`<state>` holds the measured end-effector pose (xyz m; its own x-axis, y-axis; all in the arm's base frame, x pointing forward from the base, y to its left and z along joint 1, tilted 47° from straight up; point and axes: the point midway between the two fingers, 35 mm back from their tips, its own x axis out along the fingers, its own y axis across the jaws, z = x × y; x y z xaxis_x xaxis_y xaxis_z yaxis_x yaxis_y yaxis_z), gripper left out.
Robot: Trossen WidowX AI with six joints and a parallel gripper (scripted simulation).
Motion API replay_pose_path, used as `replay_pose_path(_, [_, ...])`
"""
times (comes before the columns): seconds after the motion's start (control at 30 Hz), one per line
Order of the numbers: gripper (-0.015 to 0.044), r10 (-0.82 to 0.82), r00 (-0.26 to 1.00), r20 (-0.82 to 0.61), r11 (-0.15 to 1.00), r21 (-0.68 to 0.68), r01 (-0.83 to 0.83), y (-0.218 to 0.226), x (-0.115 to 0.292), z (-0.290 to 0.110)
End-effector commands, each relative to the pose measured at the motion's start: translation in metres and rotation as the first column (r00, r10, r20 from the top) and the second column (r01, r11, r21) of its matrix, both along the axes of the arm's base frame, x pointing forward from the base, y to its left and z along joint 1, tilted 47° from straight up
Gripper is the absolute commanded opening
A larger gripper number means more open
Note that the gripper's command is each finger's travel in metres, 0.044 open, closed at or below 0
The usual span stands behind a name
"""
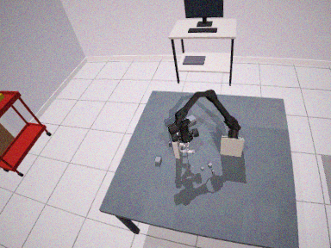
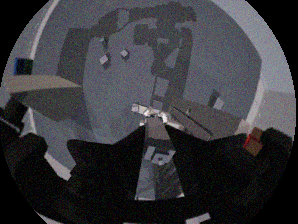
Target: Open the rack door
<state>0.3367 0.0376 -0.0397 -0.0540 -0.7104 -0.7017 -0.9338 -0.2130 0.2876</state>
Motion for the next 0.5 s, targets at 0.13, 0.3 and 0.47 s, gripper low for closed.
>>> replay_pose_path(0.13, [0.0041, 0.026, 0.999, -0.023, 1.000, -0.009, -0.026, -0.0031, 0.0009, 0.0004])
replay_pose_path(0.3, [0.0173, 0.026, 0.999, -0.023, 1.000, -0.009, -0.026, -0.0031, 0.0009, 0.0004])
replay_pose_path(0.47, [0.0287, 0.026, 0.999, -0.023, 1.000, -0.009, -0.026, -0.0031, 0.0009, 0.0004])
